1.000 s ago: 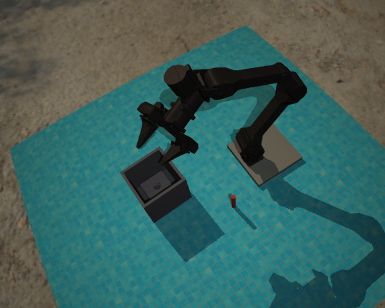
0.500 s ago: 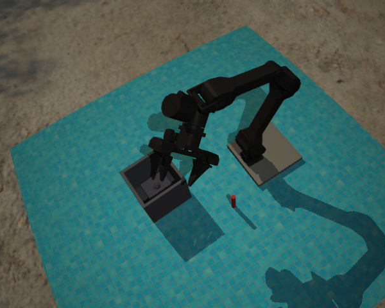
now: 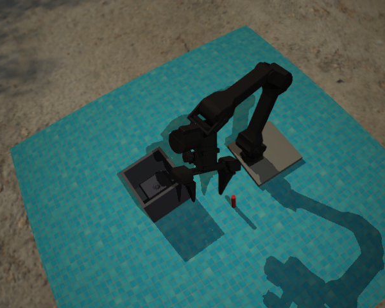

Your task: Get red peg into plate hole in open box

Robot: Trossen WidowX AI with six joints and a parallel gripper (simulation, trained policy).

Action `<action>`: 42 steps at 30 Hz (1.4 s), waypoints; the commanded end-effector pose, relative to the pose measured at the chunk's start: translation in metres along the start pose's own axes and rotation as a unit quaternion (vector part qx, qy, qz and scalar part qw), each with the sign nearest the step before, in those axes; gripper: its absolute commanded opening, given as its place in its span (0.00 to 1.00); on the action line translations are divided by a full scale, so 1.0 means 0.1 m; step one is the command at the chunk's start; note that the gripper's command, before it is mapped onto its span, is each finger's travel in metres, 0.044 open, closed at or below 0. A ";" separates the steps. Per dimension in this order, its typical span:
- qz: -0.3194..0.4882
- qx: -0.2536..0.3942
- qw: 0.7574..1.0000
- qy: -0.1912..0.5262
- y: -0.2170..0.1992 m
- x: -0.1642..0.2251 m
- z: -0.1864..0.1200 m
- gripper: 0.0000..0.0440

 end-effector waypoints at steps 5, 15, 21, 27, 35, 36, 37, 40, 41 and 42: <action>0.008 0.082 0.996 -0.041 -0.29 -0.07 0.19 0.92; -0.006 0.177 0.979 -0.104 -0.65 -0.19 0.37 0.93; -0.022 0.216 0.967 -0.133 -0.81 -0.27 0.46 0.94; -0.037 0.243 0.957 -0.153 -0.92 -0.35 0.54 0.95; -0.044 0.269 0.948 -0.168 -1.05 -0.51 0.70 0.97; -0.044 0.271 0.947 -0.169 -1.07 -0.53 0.72 0.97; -0.044 0.273 0.946 -0.171 -1.08 -0.55 0.74 0.97; -0.044 0.279 0.943 -0.176 -1.12 -0.61 0.80 0.98; -0.043 0.280 0.942 -0.178 -1.13 -0.63 0.82 0.98; -0.043 0.282 0.942 -0.179 -1.15 -0.65 0.84 0.99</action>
Point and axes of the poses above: the point midway between the two fingers, 35 mm back from their tips, its own z axis out along the fingers, its own y axis across the jaws, x = y × z, the point moved 3 cm from there along -z, back along the fingers, and after that the axes turned 7 degrees about z, right-handed, at the moved point
